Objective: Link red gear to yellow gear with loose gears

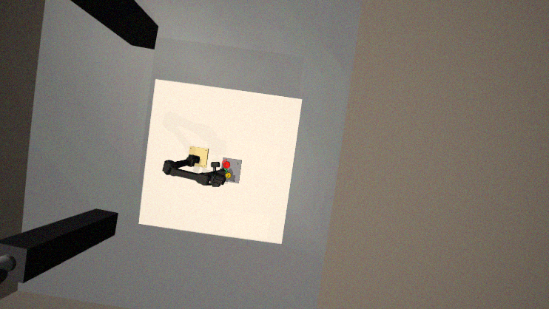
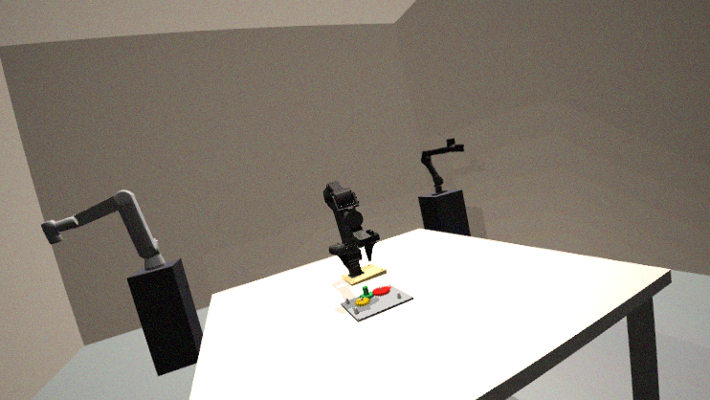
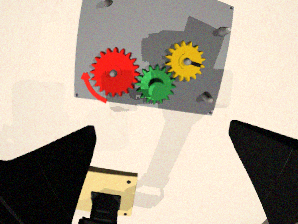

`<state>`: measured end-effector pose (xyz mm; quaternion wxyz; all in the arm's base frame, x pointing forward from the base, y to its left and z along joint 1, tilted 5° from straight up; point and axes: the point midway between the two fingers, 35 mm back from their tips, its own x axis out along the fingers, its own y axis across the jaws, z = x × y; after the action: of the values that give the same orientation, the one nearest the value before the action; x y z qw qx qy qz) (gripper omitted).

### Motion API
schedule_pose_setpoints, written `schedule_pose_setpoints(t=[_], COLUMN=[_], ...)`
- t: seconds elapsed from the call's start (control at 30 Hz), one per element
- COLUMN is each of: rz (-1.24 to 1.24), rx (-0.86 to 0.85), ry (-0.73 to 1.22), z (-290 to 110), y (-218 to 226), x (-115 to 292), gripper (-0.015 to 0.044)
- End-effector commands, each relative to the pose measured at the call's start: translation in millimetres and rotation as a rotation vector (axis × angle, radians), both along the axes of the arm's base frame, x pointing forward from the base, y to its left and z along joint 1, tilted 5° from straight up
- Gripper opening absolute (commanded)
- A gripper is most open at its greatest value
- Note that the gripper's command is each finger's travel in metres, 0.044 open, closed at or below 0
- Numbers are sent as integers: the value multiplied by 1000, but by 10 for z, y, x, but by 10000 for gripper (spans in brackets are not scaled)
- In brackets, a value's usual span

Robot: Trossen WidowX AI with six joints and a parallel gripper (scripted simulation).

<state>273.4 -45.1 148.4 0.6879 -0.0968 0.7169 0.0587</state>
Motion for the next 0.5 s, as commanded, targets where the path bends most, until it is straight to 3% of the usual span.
schedule_pose_setpoints(t=[0.0, 0.13, 0.47], rz=[-3, -1, 19], rx=[1, 4, 25], ry=[-1, -5, -10], z=[5, 29, 168], y=[3, 200, 1675], x=[0, 63, 47], gripper=[440, 440, 440])
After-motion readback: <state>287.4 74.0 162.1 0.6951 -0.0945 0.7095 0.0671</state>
